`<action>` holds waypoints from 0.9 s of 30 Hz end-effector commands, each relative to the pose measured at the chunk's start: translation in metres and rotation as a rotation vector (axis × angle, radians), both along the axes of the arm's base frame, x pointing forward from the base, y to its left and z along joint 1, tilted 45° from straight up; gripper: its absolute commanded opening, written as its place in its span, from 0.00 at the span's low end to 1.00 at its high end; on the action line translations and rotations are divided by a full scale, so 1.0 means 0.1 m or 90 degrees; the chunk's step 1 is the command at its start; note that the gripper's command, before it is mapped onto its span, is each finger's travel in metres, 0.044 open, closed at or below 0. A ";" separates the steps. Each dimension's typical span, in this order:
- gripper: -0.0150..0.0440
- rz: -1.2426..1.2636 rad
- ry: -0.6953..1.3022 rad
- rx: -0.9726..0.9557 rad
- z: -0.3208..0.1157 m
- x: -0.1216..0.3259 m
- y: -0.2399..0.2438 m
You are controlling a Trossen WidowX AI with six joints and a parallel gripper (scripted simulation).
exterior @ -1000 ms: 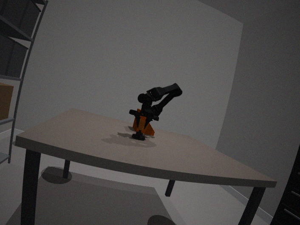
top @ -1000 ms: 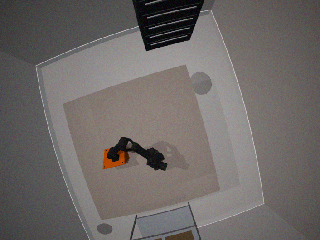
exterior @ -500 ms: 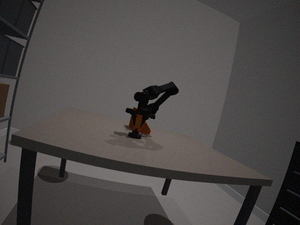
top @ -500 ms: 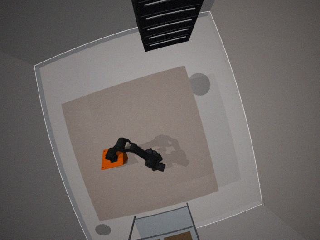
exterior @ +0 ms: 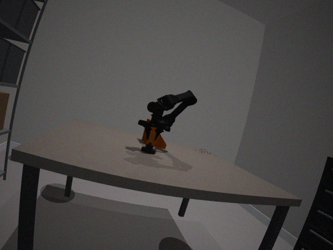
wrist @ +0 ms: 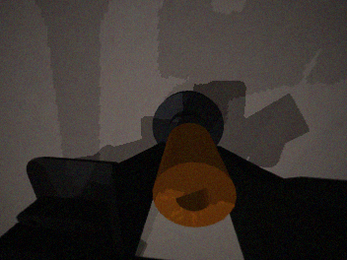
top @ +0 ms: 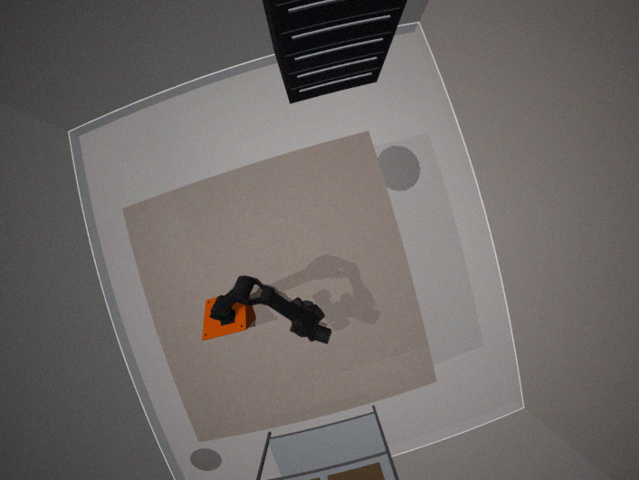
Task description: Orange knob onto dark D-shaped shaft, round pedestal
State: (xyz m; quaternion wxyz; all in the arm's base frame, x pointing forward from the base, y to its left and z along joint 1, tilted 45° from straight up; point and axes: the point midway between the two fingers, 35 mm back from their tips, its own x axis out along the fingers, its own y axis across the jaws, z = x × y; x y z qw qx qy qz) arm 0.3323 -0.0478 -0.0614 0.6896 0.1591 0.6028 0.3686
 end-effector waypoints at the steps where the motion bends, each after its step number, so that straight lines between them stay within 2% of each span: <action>1: 0.25 0.003 -0.006 -0.001 0.02 0.03 -0.01; 27: 0.25 0.003 -0.006 -0.001 0.01 0.00 -0.01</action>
